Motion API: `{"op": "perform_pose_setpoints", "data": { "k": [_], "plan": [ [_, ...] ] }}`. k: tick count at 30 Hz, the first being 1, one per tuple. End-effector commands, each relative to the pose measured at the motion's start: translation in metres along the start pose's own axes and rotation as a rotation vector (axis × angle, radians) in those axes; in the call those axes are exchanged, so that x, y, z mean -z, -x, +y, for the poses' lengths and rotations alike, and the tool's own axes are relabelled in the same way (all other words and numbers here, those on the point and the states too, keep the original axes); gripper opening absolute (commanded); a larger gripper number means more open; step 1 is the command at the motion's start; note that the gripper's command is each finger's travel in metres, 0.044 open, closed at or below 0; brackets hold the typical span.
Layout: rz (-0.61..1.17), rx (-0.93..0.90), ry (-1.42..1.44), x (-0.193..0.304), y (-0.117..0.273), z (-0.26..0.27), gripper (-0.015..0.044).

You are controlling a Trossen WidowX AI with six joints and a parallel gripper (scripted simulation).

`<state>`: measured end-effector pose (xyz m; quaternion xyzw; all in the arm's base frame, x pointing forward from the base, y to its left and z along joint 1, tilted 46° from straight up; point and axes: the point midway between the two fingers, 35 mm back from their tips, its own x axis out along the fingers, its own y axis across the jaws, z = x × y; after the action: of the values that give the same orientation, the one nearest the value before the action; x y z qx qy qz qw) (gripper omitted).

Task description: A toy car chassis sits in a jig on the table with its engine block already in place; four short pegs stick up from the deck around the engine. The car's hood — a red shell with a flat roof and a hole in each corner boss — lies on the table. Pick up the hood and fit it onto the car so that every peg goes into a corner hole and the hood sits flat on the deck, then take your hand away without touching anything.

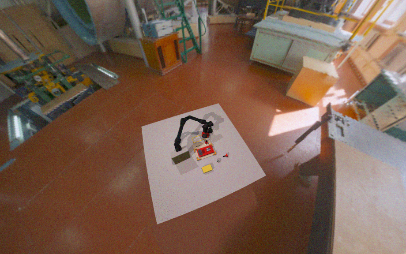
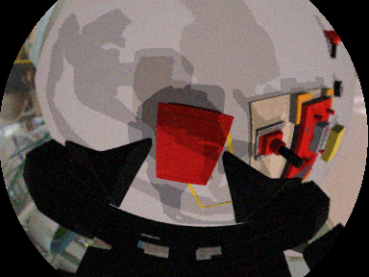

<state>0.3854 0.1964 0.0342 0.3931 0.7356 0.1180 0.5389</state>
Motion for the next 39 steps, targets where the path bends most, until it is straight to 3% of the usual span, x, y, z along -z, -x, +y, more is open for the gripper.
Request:
{"op": "perform_pose_setpoints", "data": {
  "k": [1, 4, 8, 17, 28, 39],
  "plan": [
    [0.004, -0.001, -0.002, 0.001, -0.003, 0.000, 0.0440],
    [0.004, -0.001, -0.002, 0.001, -0.005, 0.000, 0.0440],
    [0.000, 0.000, 0.000, 0.000, -0.002, 0.000, 0.0335],
    [0.000, 0.000, 0.000, 0.000, -0.002, 0.000, 0.0275],
    [0.000, 0.000, -0.001, 0.000, 0.009, 0.000, 0.0000],
    [-0.001, 0.001, -0.001, 0.000, 0.039, 0.000, 0.0000]
  ]
}}
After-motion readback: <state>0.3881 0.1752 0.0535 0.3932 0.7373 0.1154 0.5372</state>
